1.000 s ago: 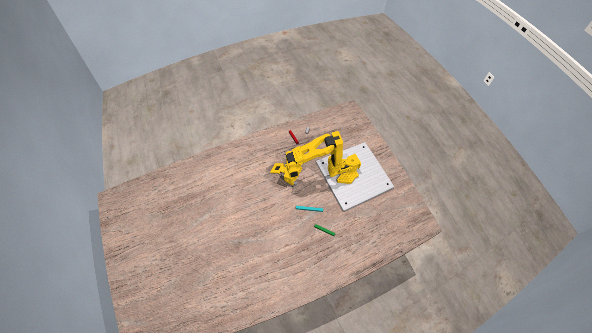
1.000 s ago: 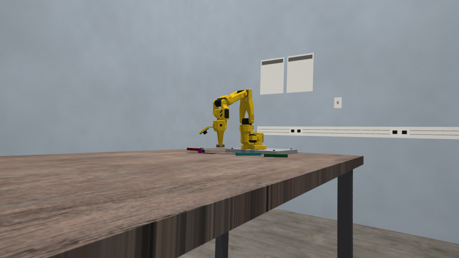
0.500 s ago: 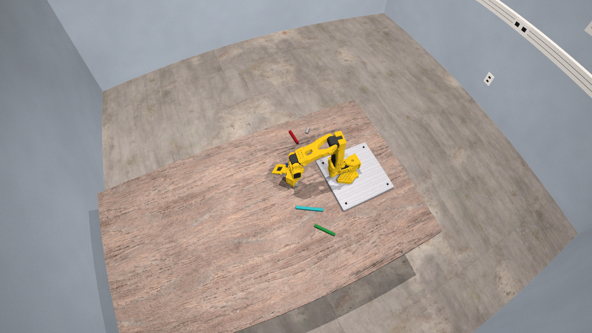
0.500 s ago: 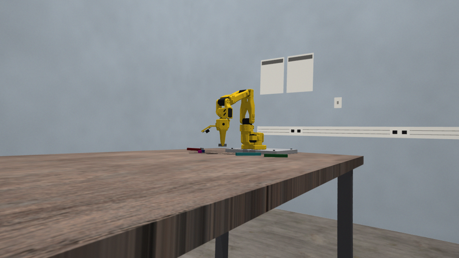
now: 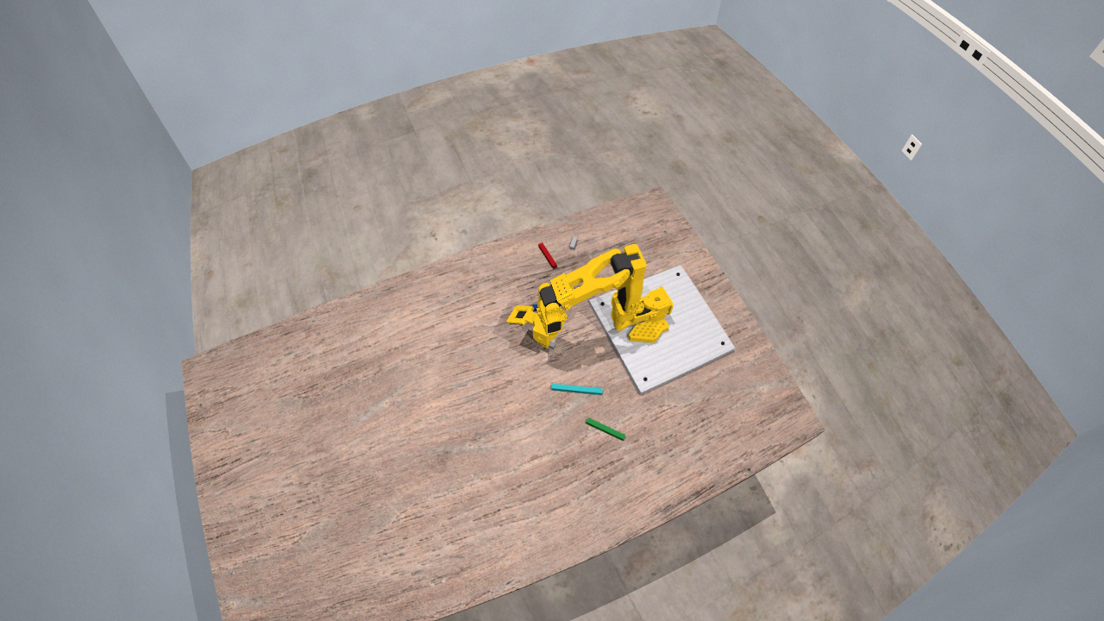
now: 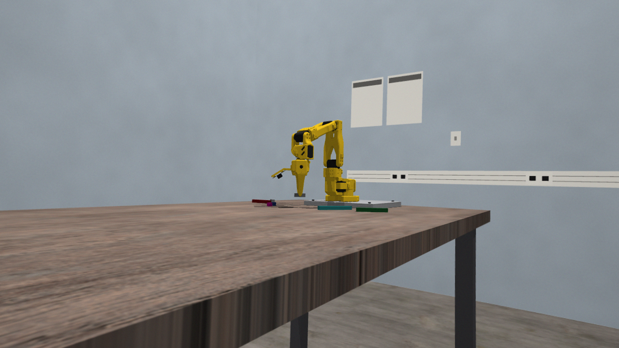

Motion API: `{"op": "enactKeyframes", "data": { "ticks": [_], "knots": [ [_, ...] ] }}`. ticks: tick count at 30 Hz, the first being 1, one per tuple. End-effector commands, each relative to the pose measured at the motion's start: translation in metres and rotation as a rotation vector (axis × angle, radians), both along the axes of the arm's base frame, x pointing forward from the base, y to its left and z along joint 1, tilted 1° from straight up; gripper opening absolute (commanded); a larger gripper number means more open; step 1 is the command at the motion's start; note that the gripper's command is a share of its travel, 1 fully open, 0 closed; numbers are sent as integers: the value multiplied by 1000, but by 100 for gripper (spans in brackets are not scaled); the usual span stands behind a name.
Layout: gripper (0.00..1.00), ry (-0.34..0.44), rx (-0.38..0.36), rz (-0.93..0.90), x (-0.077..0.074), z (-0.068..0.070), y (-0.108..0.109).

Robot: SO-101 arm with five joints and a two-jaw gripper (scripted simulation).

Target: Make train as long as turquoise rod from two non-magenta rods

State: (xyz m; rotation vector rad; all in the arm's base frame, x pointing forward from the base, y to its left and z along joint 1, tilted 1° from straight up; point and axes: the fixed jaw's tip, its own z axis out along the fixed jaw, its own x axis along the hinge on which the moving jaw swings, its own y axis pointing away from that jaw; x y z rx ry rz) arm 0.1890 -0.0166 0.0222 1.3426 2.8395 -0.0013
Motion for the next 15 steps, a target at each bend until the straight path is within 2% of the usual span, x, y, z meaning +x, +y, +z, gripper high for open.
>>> {"op": "enactKeyframes", "data": {
  "ticks": [1,15],
  "knots": [
    [0,-1,1,2,-1,0,2],
    [0,-1,1,2,-1,-10,2]
  ]
}}
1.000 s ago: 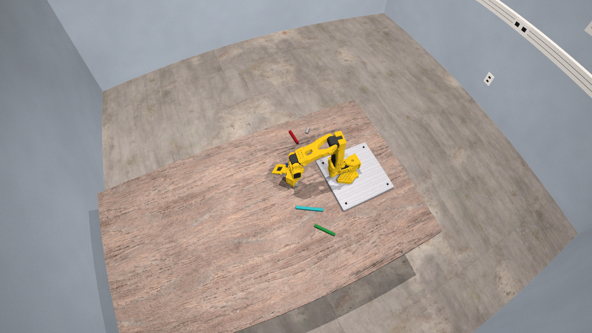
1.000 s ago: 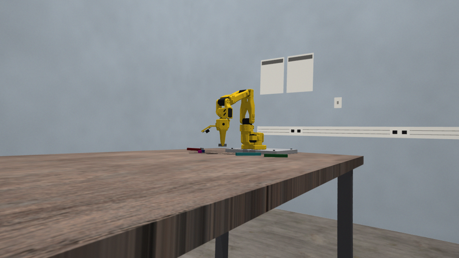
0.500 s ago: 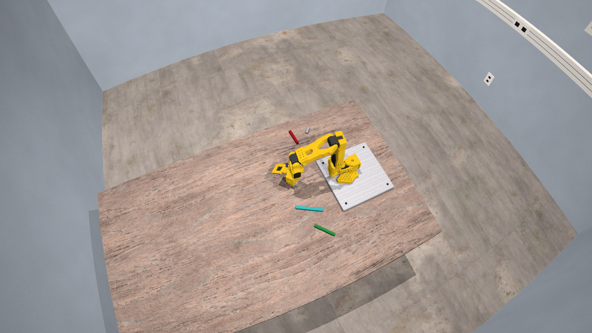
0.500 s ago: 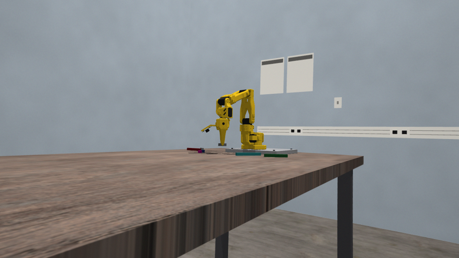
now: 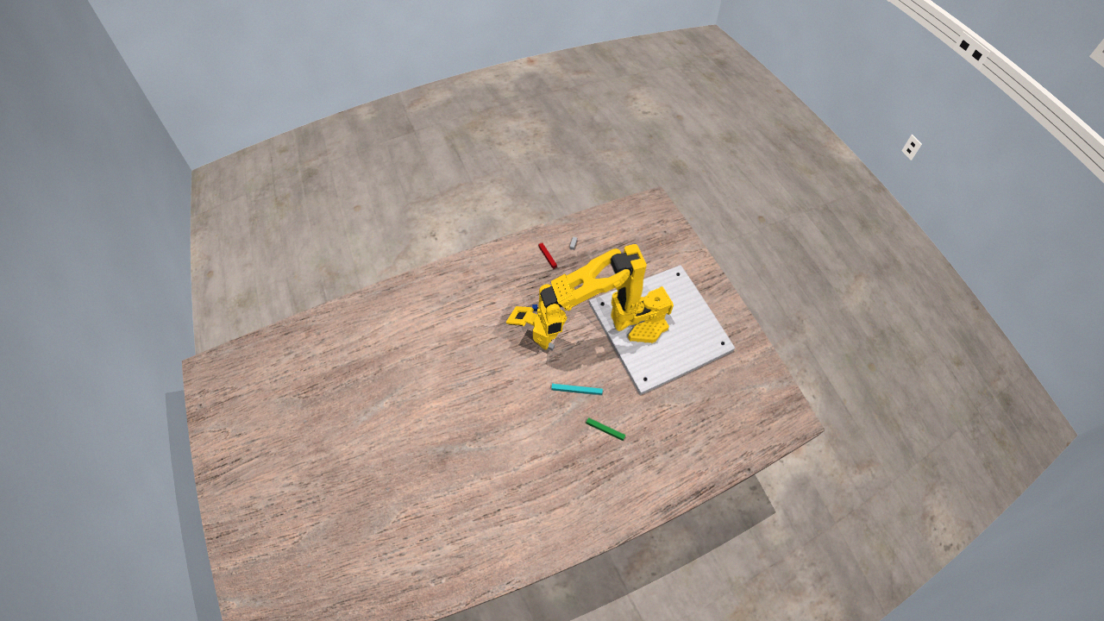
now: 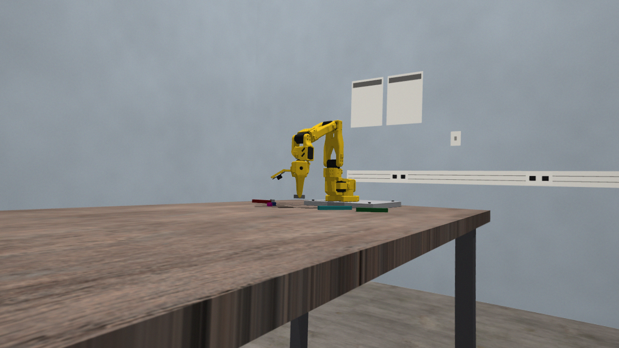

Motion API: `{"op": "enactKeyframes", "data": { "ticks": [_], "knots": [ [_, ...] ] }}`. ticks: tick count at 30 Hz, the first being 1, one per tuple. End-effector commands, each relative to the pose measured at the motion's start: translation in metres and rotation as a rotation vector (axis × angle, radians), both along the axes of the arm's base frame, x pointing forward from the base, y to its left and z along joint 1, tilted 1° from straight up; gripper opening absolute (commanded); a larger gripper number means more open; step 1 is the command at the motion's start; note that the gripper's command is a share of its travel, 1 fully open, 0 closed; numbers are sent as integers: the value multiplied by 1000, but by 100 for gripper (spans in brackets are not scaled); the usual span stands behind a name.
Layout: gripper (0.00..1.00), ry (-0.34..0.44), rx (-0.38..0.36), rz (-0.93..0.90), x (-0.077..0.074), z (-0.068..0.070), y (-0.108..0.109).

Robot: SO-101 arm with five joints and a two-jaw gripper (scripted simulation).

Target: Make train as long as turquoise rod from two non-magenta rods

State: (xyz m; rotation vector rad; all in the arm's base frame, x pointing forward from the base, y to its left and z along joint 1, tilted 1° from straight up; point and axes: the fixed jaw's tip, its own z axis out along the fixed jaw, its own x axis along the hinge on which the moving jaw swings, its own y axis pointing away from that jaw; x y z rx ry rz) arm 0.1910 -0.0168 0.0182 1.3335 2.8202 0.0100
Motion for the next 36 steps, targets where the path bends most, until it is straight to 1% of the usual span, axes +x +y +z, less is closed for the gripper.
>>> {"op": "enactKeyframes", "data": {
  "ticks": [1,9,17,18,36],
  "knots": [
    [0,21,3,2,-3,-7,2],
    [0,21,3,2,-3,-15,2],
    [0,21,3,2,-4,-16,2],
    [0,50,7,2,-7,-21,2],
    [0,50,7,2,-7,-21,2]
  ]
}}
